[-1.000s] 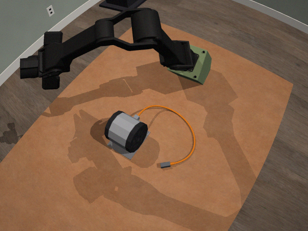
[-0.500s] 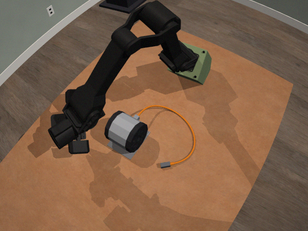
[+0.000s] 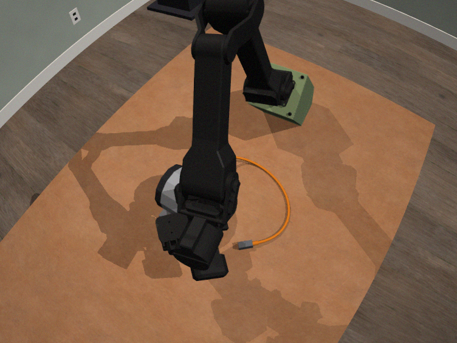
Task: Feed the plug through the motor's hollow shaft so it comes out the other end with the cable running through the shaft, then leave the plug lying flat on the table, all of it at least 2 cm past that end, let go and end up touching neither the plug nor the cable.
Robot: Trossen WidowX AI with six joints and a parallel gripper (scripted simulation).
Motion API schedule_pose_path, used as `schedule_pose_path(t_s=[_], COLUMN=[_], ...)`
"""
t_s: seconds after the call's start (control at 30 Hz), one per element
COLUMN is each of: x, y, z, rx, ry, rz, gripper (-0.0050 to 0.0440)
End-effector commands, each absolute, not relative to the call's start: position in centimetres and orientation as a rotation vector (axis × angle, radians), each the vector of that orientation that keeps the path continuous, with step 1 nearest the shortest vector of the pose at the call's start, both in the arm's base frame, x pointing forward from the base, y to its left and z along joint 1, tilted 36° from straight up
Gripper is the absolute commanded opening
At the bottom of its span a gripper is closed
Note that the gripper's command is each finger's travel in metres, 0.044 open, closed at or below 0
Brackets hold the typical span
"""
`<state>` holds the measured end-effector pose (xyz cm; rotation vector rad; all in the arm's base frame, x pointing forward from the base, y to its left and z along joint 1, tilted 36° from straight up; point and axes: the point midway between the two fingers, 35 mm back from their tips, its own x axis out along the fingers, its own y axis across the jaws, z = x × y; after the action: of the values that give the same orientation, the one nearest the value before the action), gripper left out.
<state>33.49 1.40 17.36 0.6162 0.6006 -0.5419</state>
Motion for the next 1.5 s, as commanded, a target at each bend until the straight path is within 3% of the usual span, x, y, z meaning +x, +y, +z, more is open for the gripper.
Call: schedule_pose_path(t_s=[0.0, 0.23, 1.47], x=[31.4, 27.8, 30.1], y=[5.5, 10.3, 10.5], z=[15.3, 12.1, 8.9], rx=[0.683, 0.791, 0.792], ry=[0.647, 0.728, 0.728], rz=[-0.486, -0.449, -0.449], gripper=[0.016, 0.016, 0.016])
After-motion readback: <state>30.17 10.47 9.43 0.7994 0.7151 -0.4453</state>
